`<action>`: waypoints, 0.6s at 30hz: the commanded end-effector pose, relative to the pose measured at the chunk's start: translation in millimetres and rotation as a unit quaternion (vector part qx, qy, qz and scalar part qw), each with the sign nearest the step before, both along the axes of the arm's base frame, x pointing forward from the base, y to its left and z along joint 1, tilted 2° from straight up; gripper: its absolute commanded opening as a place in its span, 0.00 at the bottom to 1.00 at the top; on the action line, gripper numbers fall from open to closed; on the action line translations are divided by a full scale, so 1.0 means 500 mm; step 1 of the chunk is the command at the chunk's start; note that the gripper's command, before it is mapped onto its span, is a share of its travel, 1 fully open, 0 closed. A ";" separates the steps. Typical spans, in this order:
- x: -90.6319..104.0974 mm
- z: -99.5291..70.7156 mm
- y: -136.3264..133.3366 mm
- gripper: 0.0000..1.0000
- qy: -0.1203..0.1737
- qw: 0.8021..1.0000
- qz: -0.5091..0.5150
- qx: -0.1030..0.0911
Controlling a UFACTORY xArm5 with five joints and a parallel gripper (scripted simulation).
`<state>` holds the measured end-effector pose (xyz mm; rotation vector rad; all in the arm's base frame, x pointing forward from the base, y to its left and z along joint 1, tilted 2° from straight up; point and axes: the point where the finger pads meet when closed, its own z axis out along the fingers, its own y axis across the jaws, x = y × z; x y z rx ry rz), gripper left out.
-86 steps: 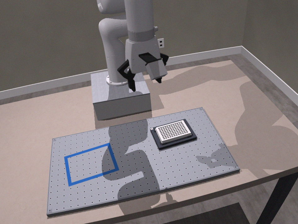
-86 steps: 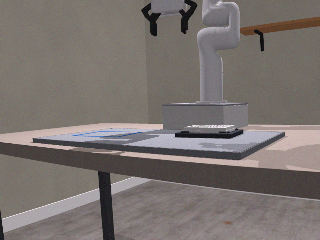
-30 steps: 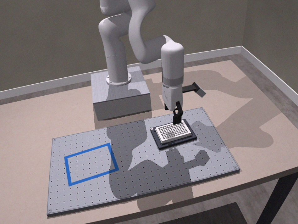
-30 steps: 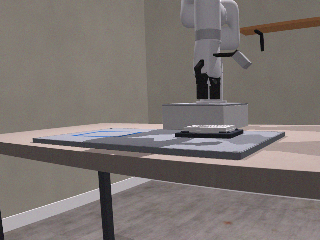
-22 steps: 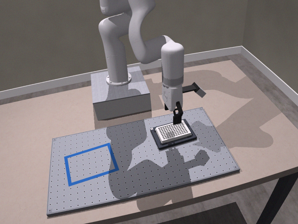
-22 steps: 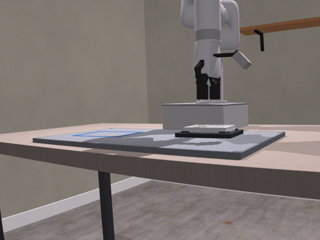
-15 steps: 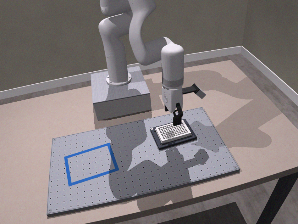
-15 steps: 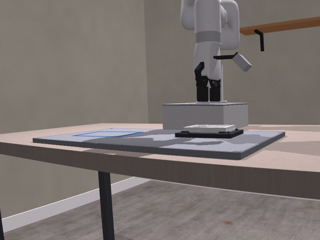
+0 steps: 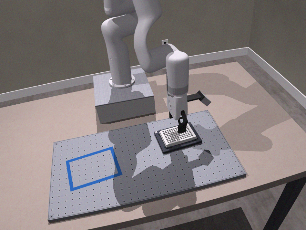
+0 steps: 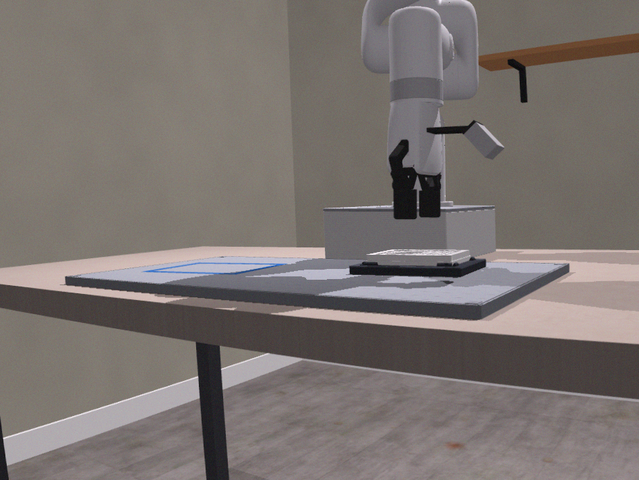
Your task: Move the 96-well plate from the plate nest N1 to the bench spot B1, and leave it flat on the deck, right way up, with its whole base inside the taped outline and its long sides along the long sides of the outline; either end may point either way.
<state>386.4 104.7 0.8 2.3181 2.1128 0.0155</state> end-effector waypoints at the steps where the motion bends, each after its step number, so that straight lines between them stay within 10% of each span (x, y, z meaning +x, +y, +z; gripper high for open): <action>1: 0.003 -0.014 0.001 1.00 -0.002 1.000 0.000 0.000; 18: 0.003 -0.064 0.003 1.00 -0.002 1.000 0.000 0.000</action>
